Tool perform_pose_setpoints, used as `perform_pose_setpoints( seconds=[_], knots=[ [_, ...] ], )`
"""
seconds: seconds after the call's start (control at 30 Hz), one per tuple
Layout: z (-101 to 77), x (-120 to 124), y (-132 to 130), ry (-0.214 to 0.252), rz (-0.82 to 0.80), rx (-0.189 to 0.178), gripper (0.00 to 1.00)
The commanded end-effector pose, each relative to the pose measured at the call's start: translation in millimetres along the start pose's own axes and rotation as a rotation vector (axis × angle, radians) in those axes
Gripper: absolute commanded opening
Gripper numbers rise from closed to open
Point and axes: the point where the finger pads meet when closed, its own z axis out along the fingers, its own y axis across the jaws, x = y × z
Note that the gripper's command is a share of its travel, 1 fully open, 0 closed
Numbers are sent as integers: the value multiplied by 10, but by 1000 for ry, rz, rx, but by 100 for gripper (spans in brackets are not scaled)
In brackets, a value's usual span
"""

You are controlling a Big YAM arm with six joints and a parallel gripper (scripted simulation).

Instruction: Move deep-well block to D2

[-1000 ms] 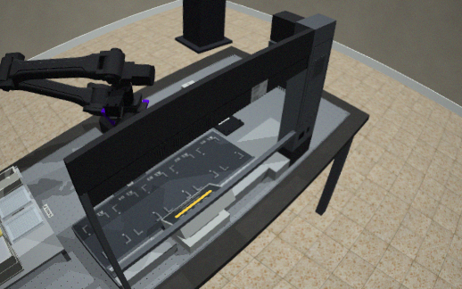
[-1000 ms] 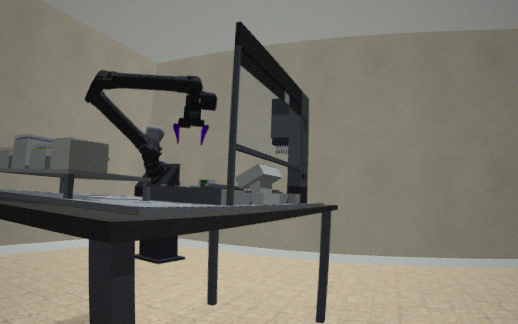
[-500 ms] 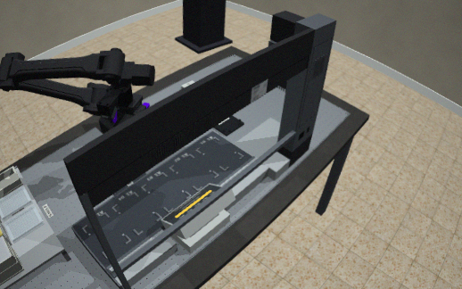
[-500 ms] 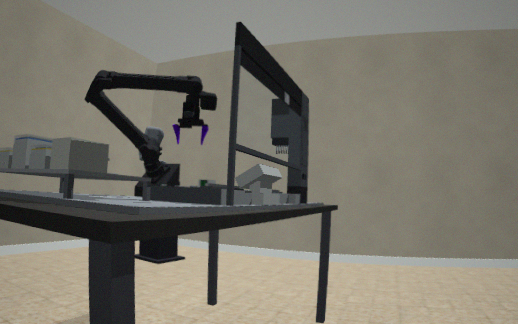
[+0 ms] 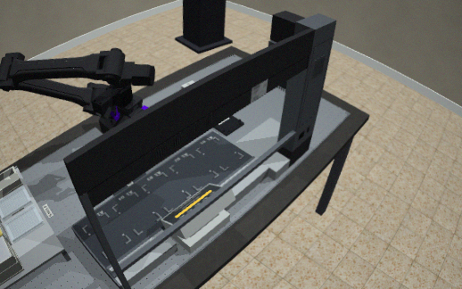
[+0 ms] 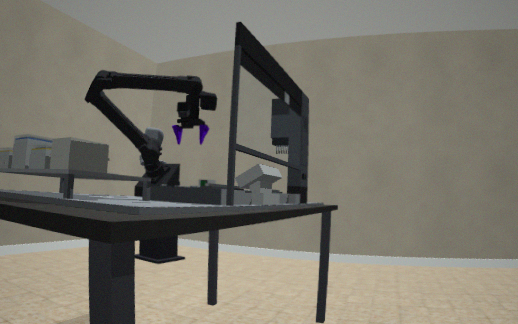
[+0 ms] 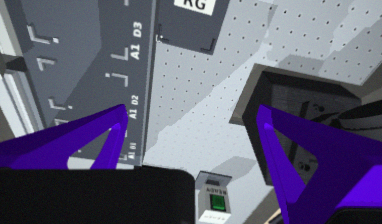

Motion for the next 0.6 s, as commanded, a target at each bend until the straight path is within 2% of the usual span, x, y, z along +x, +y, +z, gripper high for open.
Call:
perform_pose_setpoints(
  seconds=[0.0,0.57],
  knots=[
    [14,-19,29,5,57,-2,100],
    [20,-25,28,4,60,-6,100]
  ],
)
